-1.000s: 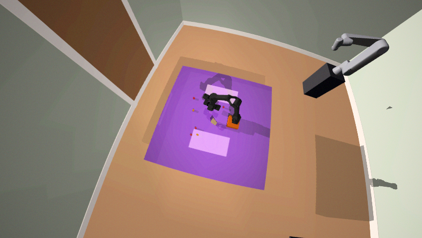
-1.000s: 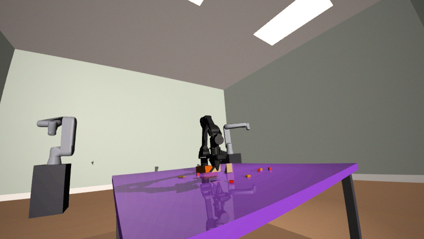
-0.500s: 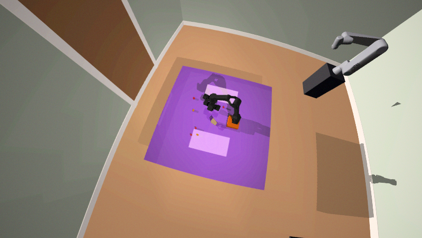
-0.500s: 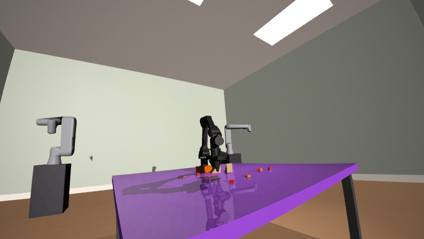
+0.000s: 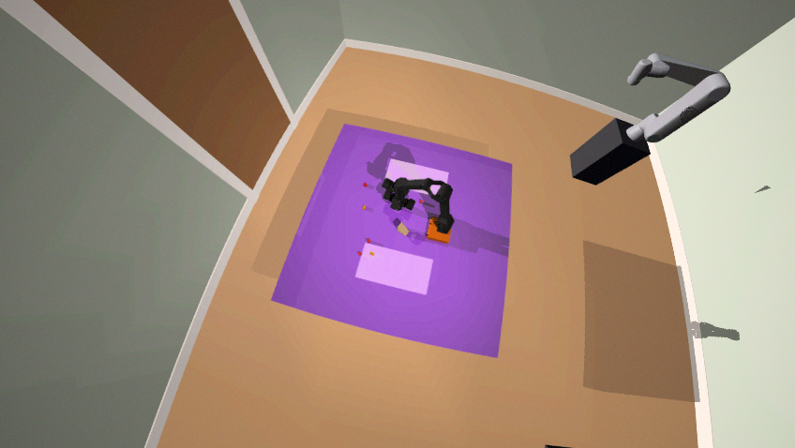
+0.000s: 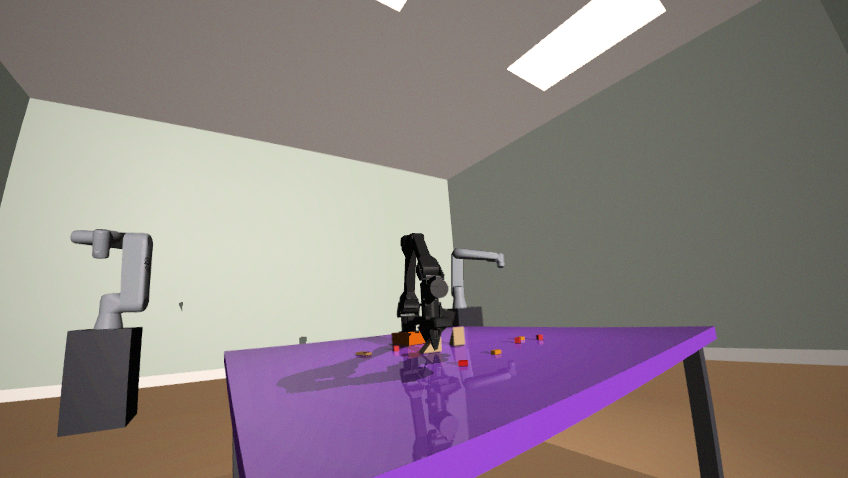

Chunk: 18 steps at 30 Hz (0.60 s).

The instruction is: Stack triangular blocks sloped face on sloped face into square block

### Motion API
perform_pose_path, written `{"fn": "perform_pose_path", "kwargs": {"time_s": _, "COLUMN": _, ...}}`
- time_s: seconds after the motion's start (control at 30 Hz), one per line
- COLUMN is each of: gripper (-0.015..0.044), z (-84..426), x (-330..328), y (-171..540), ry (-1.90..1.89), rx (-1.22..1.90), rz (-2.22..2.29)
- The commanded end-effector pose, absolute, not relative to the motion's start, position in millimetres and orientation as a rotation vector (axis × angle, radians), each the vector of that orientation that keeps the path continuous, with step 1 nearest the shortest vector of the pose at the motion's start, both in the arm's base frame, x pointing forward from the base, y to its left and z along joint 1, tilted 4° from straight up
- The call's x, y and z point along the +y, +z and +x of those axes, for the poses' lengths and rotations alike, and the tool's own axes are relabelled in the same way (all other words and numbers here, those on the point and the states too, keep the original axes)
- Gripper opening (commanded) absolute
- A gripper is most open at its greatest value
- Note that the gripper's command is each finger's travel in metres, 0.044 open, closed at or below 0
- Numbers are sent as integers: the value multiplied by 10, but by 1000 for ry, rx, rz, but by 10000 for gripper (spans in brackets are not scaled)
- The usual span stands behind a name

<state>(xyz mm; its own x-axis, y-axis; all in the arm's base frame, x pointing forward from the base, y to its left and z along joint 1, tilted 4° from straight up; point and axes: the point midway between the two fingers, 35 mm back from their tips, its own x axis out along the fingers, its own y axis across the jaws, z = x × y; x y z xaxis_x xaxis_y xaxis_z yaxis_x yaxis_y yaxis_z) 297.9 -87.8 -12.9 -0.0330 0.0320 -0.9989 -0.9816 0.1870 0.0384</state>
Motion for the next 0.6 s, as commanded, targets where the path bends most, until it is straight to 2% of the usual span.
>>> {"fn": "perform_pose_path", "kwargs": {"time_s": 0.0, "gripper": 53, "z": 2981, "x": -878, "y": -126, "ry": 1107, "rx": 1297, "rz": -1032}}
{"fn": "perform_pose_path", "kwargs": {"time_s": 0.47, "gripper": 420, "z": 2981, "x": -878, "y": -126, "ry": 1107, "rx": 1297, "rz": -1032}}
{"fn": "perform_pose_path", "kwargs": {"time_s": 0.5, "gripper": 440, "z": 2981, "x": -878, "y": -126, "ry": 1107, "rx": 1297, "rz": -1032}}
{"fn": "perform_pose_path", "kwargs": {"time_s": 0.57, "gripper": 440, "z": 2981, "x": -878, "y": -126, "ry": 1107, "rx": 1297, "rz": -1032}}
